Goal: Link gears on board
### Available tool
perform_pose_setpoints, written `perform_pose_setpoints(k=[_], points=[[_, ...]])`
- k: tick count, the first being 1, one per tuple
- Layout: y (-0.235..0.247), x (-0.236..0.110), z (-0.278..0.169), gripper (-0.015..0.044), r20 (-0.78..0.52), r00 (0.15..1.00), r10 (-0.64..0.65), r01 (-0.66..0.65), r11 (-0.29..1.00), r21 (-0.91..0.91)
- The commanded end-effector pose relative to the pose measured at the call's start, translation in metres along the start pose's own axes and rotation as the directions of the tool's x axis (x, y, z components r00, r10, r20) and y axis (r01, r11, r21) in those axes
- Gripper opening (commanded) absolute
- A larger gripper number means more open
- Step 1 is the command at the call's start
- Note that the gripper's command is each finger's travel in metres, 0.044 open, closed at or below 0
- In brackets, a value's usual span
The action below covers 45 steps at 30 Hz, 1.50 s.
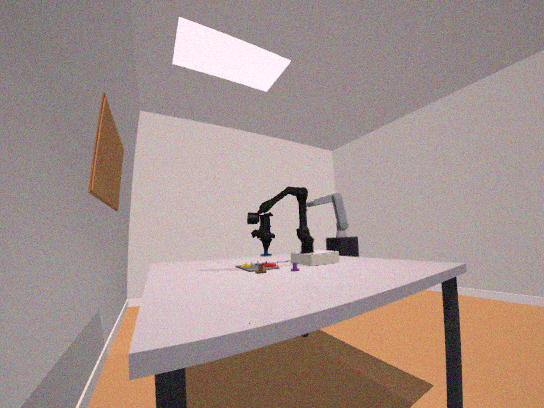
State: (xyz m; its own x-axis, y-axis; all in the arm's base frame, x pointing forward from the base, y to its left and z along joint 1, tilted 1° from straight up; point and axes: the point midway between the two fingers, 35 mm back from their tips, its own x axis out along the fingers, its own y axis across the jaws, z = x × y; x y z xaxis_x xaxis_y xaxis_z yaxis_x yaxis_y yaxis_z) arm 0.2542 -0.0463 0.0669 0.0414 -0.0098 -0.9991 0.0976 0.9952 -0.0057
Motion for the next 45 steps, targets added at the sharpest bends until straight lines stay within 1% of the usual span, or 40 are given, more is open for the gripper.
perform_pose_setpoints(k=[1, 8, 14, 19, 28, 34, 39, 45], points=[[0.001, 0.003, 0.000, 0.0000, 0.000, 1.000, 0.003, -0.003, 1.000, -0.029], [0.000, 0.013, -0.001, 0.0000, 0.000, 1.000, 0.003, -0.003, 0.994, -0.111], [0.000, 0.022, 0.000, 0.0000, 0.000, 1.000, 0.003, -0.003, 0.993, -0.117], [0.000, 0.029, 0.000, 0.0000, 0.000, 1.000, 0.003, -0.003, 0.998, -0.070], [0.001, 0.043, -0.001, 0.0000, 0.000, 1.000, 0.003, -0.003, 0.997, 0.075], [0.000, 0.042, -0.001, 0.0000, 0.000, 1.000, 0.003, -0.003, 0.987, 0.163], [0.000, 0.043, 0.000, 0.0000, 0.000, 1.000, 0.003, -0.003, 0.991, 0.131], [0.001, 0.044, 0.000, 0.0000, 0.000, 1.000, 0.003, -0.003, 1.000, 0.029]])
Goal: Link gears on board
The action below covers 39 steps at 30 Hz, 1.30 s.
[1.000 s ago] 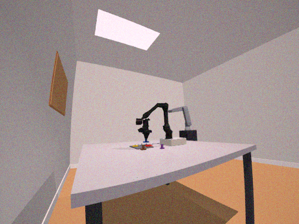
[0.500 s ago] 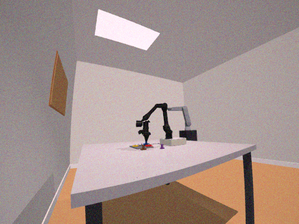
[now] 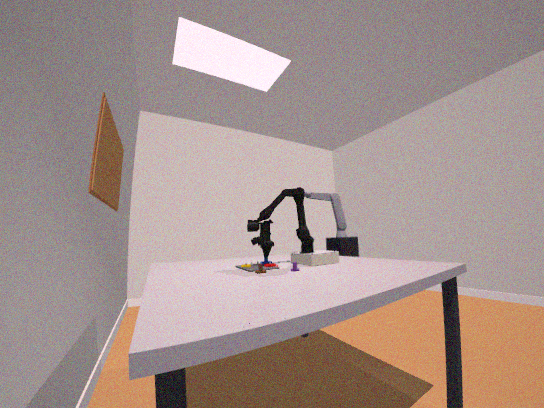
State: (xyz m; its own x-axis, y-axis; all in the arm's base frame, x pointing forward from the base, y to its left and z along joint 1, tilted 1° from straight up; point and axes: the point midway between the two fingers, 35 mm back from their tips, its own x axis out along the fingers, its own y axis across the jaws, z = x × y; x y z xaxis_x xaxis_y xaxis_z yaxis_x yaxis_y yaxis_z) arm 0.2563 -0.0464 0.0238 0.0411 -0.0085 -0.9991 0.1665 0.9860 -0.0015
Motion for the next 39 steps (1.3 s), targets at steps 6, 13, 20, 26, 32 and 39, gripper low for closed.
perform_pose_setpoints(k=[6, 13, 20, 26, 32, 39], points=[[0.000, 0.002, -0.001, 0.0000, 0.000, 1.000, 0.002, -0.002, 0.989, -0.151], [-0.001, 0.004, -0.001, 0.0000, 0.000, 1.000, 0.002, -0.002, 0.977, -0.214], [0.000, 0.006, 0.000, 0.0000, 0.000, 1.000, 0.002, -0.002, 0.986, -0.167], [0.001, 0.006, -0.001, 0.0000, 0.000, 1.000, 0.002, -0.002, 0.998, -0.058], [0.000, 0.002, -0.001, 0.0131, 0.000, 1.000, 0.002, -0.002, 0.998, -0.059], [0.000, -0.012, 0.000, 0.0140, 0.000, 1.000, 0.002, -0.002, 0.998, -0.059]])
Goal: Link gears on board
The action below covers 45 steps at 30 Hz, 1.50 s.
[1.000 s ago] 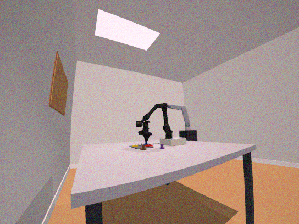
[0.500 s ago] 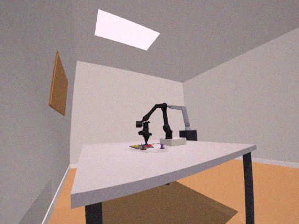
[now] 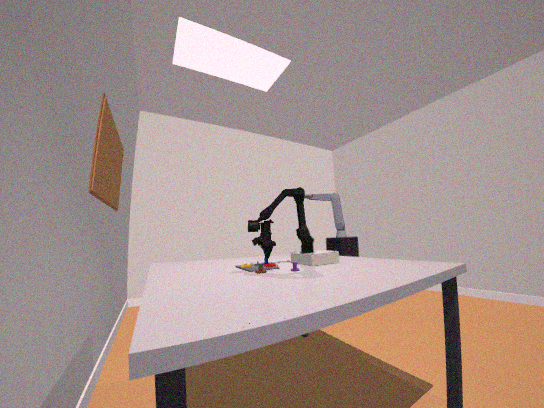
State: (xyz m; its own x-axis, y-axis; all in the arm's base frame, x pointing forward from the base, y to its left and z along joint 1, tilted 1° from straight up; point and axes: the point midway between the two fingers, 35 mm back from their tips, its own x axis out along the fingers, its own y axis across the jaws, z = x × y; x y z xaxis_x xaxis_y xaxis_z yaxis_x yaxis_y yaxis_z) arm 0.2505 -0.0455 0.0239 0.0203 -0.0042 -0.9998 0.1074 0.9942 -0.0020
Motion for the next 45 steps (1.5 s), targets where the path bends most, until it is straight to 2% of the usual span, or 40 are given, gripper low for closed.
perform_pose_setpoints(k=[1, 4, 7, 10, 18, 19, 29, 45], points=[[0.000, -0.018, 0.005, 0.0140, 0.021, 1.000, 0.000, 0.000, 1.000, 0.000], [0.000, -0.038, 0.005, 0.0140, 0.021, 1.000, 0.000, 0.000, 1.000, 0.000], [0.000, -0.043, 0.004, 0.0140, 0.021, 1.000, 0.000, 0.000, 1.000, 0.000], [0.017, -0.035, 0.004, 0.0219, 0.015, 1.000, 0.001, 0.000, 1.000, -0.028], [0.116, -0.035, -0.008, 0.0429, 0.016, 1.000, 0.011, -0.008, 0.983, -0.185], [0.127, -0.035, -0.013, 0.0440, 0.015, 1.000, 0.012, -0.008, 0.979, -0.204], [0.225, -0.035, -0.080, 0.0440, 0.012, 1.000, 0.024, -0.018, 0.925, -0.379], [0.227, -0.006, -0.083, 0.0440, 0.011, 1.000, 0.024, -0.018, 0.924, -0.382]])
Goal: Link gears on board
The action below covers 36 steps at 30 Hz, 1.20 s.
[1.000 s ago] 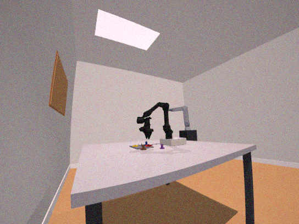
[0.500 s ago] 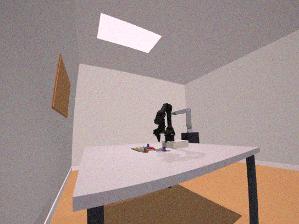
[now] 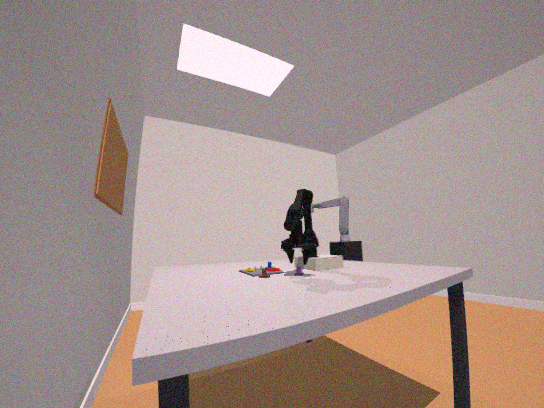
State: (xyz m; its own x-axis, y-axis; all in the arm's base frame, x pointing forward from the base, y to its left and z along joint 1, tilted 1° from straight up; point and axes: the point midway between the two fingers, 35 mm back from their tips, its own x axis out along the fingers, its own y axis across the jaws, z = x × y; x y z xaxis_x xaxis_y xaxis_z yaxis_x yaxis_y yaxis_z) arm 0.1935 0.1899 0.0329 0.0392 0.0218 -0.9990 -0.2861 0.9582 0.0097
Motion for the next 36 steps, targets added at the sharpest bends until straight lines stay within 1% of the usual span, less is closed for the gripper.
perform_pose_setpoints(k=[1, 13, 18, 31, 36], points=[[-0.001, 0.006, -0.002, 0.0440, -0.006, 1.000, -0.002, 0.002, 1.000, 0.005], [-0.001, 0.025, -0.003, 0.0440, -0.006, 1.000, -0.002, 0.002, 1.000, 0.005], [-0.001, 0.026, -0.003, 0.0440, -0.006, 1.000, -0.002, 0.002, 1.000, 0.005], [-0.001, 0.026, -0.003, 0.0099, -0.006, 1.000, -0.002, 0.002, 1.000, 0.005], [-0.001, 0.026, -0.003, 0.0065, -0.006, 1.000, -0.002, 0.002, 1.000, 0.005]])
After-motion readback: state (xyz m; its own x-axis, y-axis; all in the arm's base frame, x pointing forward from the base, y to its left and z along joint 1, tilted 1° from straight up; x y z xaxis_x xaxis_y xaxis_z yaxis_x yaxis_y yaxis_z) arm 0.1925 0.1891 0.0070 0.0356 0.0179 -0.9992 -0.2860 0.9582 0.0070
